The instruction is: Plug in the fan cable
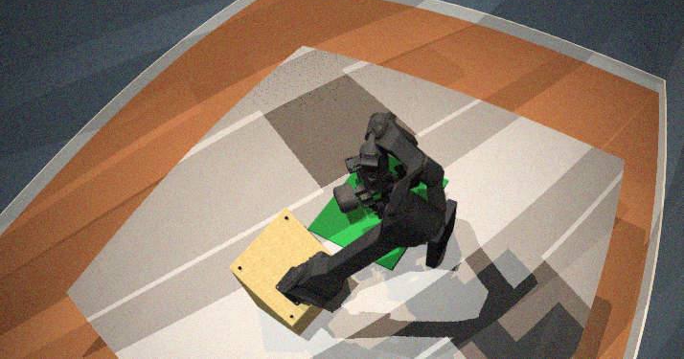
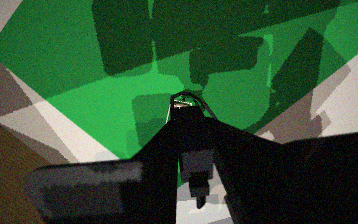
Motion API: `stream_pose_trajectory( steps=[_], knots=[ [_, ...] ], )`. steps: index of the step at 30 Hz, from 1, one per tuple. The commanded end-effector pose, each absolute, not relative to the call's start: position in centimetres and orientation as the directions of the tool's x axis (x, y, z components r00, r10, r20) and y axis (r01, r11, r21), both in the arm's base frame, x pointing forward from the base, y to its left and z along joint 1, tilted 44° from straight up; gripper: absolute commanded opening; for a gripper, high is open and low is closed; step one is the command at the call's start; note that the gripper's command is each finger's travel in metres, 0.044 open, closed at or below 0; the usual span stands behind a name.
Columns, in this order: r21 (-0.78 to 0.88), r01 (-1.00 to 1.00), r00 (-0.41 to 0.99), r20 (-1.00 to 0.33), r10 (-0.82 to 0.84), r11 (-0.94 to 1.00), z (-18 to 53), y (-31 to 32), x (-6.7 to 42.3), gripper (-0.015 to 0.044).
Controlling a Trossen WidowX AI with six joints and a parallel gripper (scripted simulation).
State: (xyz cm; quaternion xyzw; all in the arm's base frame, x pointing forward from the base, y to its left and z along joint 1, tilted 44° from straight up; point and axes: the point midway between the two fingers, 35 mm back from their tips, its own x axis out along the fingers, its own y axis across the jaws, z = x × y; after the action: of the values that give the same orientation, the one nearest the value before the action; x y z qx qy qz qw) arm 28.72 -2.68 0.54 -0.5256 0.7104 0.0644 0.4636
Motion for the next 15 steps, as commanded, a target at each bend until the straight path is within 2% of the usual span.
stream_pose_trajectory(
  steps=[1,6,15],
  knots=[
    [-0.472,-0.717,-0.02,-0.722,-0.691,0.513,1.0,-3.39,27.82,0.0],
    [-0.541,-0.607,-0.02,-0.722,-0.692,0.582,1.43,-3.97,27.02,0.0],
    [-0.544,-0.602,-0.02,-0.722,-0.692,0.584,1.38,-4.06,26.99,0.0]
  ],
)
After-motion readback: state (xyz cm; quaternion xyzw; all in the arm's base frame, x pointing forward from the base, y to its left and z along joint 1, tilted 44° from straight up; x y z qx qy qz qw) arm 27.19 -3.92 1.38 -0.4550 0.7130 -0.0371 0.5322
